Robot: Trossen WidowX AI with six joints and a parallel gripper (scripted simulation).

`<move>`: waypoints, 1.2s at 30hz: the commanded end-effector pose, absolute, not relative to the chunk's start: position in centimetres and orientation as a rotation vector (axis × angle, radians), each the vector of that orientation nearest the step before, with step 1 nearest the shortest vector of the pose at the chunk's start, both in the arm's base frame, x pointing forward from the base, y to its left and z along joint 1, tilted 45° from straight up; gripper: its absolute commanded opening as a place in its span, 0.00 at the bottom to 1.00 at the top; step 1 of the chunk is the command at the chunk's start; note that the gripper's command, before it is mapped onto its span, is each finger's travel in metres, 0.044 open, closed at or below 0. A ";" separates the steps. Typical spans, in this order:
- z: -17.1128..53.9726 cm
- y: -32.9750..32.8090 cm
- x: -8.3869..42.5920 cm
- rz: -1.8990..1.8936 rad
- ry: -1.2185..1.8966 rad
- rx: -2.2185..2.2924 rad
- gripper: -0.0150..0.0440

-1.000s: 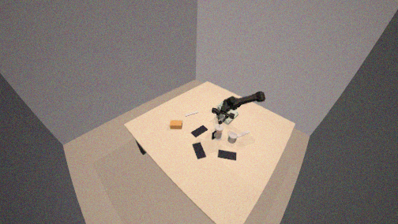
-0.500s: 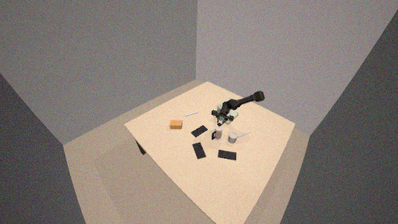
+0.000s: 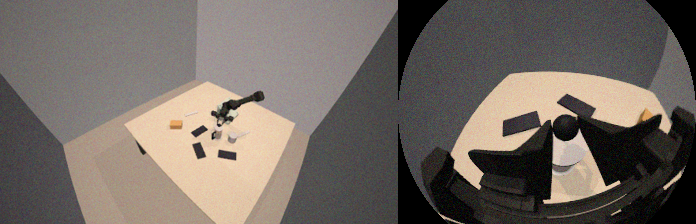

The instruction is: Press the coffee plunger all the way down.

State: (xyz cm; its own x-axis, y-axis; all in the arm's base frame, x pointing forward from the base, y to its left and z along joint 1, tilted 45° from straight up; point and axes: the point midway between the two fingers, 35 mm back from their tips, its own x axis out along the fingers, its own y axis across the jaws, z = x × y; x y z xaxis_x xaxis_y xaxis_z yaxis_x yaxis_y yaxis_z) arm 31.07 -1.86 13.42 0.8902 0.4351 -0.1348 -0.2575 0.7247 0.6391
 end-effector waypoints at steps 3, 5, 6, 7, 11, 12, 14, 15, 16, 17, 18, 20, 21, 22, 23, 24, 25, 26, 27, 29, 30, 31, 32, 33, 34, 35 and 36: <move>13.0 -1.5 31.1 0.401 0.306 0.676 0.46; 12.9 -1.5 31.1 0.401 0.306 0.676 0.46; 12.9 -1.5 31.1 0.401 0.306 0.676 0.46; 13.0 -1.5 31.1 0.401 0.306 0.676 0.46; 12.9 -1.5 31.2 0.401 0.306 0.676 0.46; 12.9 -1.5 31.2 0.401 0.306 0.676 0.46; 13.3 -1.9 31.2 0.388 0.287 0.662 0.46; 13.3 -1.9 31.2 0.388 0.287 0.662 0.46; 13.3 -1.9 31.2 0.388 0.287 0.662 0.46; 13.3 -1.9 31.2 0.388 0.287 0.662 0.46; 13.3 -1.9 31.2 0.388 0.287 0.662 0.46; 13.3 -1.9 31.2 0.388 0.287 0.662 0.46; 13.3 -1.9 31.2 0.388 0.287 0.662 0.46; 13.3 -1.9 31.2 0.388 0.287 0.662 0.46; 13.3 -1.9 31.2 0.388 0.287 0.662 0.51; 13.3 -1.9 31.2 0.388 0.287 0.662 0.55; 13.3 -1.9 31.2 0.388 0.287 0.662 0.60; 13.3 -1.9 31.2 0.388 0.287 0.662 0.64; 13.3 -1.9 31.2 0.388 0.287 0.662 0.68; 13.3 -1.9 31.2 0.388 0.287 0.662 0.77; 13.3 -1.9 31.2 0.388 0.287 0.662 0.82; 13.3 -1.9 31.2 0.388 0.287 0.662 0.86; 13.3 -1.9 31.2 0.388 0.287 0.662 0.91; 13.3 -1.9 31.2 0.388 0.287 0.662 0.95; 13.3 -1.9 31.2 0.388 0.287 0.662 1.00; 13.3 -1.9 31.2 0.388 0.287 0.662 1.00; 13.3 -1.9 31.2 0.388 0.287 0.662 1.00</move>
